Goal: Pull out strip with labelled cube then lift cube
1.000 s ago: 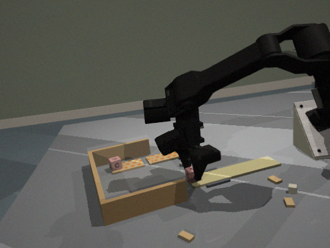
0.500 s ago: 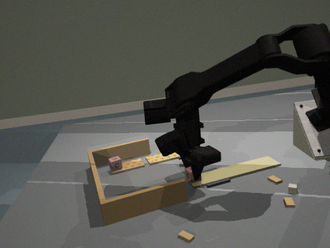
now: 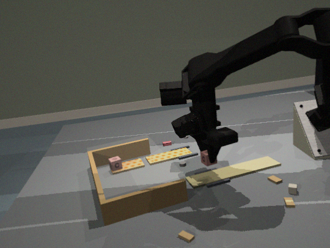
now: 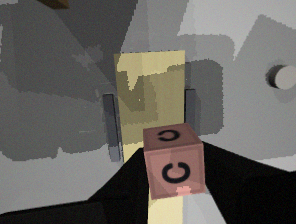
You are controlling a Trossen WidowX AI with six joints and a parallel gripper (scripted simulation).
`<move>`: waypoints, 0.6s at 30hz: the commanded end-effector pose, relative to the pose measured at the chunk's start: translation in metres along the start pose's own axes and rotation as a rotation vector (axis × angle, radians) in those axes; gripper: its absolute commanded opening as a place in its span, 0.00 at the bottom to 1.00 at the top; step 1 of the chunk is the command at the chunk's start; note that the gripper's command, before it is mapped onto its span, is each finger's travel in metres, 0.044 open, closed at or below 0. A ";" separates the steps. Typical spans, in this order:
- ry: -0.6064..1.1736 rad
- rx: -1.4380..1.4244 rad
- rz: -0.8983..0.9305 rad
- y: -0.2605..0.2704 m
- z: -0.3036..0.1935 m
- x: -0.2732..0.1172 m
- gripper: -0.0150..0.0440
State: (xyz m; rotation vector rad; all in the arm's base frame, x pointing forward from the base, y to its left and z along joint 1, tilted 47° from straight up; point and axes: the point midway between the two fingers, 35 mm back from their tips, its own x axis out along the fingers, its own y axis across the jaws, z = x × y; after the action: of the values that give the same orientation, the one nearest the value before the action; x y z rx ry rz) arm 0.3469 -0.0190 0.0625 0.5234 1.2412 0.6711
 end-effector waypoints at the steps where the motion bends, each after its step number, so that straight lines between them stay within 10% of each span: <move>1: -0.003 -0.006 -0.005 0.002 -0.012 -0.009 0.25; 18: -0.001 -0.005 -0.005 0.005 -0.050 -0.012 0.25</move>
State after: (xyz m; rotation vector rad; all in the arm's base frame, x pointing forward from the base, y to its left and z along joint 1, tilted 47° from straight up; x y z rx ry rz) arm 0.2998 -0.0200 0.0581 0.5296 1.2486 0.6747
